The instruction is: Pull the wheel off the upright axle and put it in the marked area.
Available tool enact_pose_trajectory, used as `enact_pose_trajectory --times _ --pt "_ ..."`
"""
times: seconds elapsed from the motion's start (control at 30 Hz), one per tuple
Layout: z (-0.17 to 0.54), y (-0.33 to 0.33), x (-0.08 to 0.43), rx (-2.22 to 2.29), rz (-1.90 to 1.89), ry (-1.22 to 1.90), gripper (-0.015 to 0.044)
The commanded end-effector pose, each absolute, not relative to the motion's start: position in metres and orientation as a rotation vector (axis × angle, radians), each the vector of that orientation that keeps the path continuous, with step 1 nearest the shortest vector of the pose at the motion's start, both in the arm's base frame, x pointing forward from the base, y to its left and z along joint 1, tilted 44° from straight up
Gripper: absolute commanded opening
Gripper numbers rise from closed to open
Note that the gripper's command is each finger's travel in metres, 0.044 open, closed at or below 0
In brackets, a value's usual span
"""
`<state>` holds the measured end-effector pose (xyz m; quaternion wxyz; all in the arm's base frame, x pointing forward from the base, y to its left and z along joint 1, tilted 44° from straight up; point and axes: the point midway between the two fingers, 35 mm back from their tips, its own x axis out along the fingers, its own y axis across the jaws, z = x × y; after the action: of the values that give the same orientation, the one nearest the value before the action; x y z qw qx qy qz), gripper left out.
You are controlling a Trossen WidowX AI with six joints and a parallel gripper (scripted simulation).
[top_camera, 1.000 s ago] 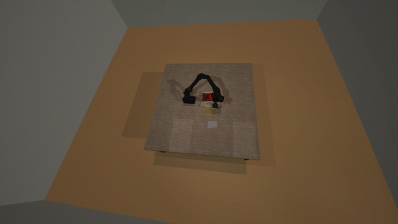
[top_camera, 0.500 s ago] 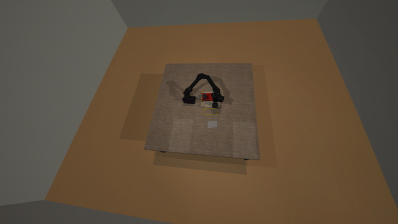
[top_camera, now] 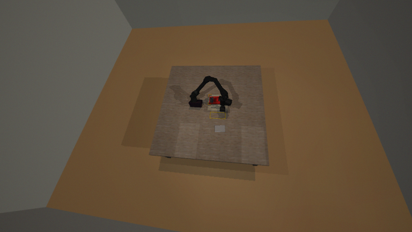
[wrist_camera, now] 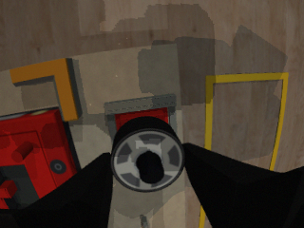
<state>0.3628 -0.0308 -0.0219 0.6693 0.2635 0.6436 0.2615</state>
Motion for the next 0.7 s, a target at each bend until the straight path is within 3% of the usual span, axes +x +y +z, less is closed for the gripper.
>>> enact_pose_trajectory --times 0.0,0.67 --pt "-0.0204 -0.0321 0.3627 0.589 0.592 1.449 0.0" --pt "-0.0159 -0.0369 0.3627 0.591 0.59 1.449 0.0"
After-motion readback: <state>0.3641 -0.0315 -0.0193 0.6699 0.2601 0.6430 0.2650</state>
